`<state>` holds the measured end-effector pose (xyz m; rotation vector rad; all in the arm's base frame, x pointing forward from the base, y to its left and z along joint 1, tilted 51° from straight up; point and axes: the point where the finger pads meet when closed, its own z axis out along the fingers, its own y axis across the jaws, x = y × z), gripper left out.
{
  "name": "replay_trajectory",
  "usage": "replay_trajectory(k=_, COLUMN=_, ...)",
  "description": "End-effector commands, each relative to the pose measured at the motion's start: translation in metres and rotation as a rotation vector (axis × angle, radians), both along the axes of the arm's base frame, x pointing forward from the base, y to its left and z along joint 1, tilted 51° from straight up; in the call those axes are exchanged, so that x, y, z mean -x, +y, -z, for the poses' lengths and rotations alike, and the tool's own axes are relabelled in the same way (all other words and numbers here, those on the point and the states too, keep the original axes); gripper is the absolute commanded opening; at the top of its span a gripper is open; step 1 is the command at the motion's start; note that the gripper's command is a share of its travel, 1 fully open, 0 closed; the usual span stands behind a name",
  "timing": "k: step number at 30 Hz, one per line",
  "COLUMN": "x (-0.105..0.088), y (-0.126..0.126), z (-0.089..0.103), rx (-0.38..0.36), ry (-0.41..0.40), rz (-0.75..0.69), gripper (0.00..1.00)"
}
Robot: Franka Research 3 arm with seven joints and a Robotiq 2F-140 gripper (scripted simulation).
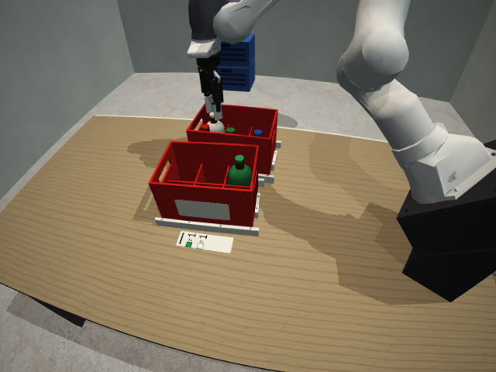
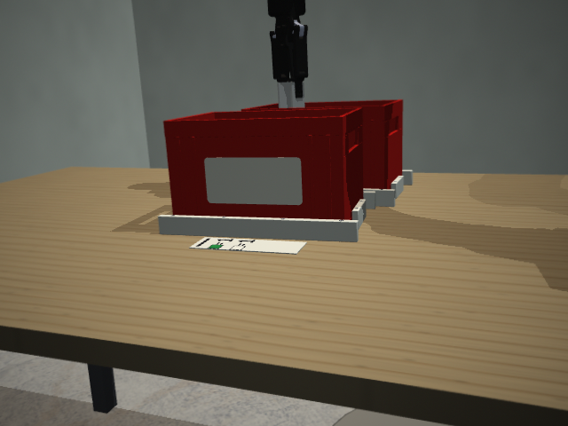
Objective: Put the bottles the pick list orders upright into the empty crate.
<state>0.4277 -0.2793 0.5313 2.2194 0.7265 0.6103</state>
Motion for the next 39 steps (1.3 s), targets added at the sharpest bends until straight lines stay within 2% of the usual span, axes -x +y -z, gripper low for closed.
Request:
replay_trajectory(k=1, x=-0.0041, y=-0.0008, z=0.0015, rx=-0.003, ry=-0.010, rz=0.002, gripper=0.38)
replay_trajectory(k=10, x=-0.0110, y=-0.0062, z=0.0087, rx=-0.003, ry=-0.010, rz=0.002, gripper=0.38)
replay_trajectory(k=25, x=-0.0110, y=-0.0062, z=0.0087, rx=-0.003, ry=-0.010, rz=0.002, gripper=0.38)
replay_trajectory(k=26, x=-0.0096, y=-0.0051, z=0.0072, rx=-0.003, ry=-0.010, rz=0.002, gripper=0.00)
replay_trajectory(k=39, x=-0.0096, y=-0.0051, z=0.0072, rx=-0.003, ry=-0.010, rz=0.002, gripper=0.00)
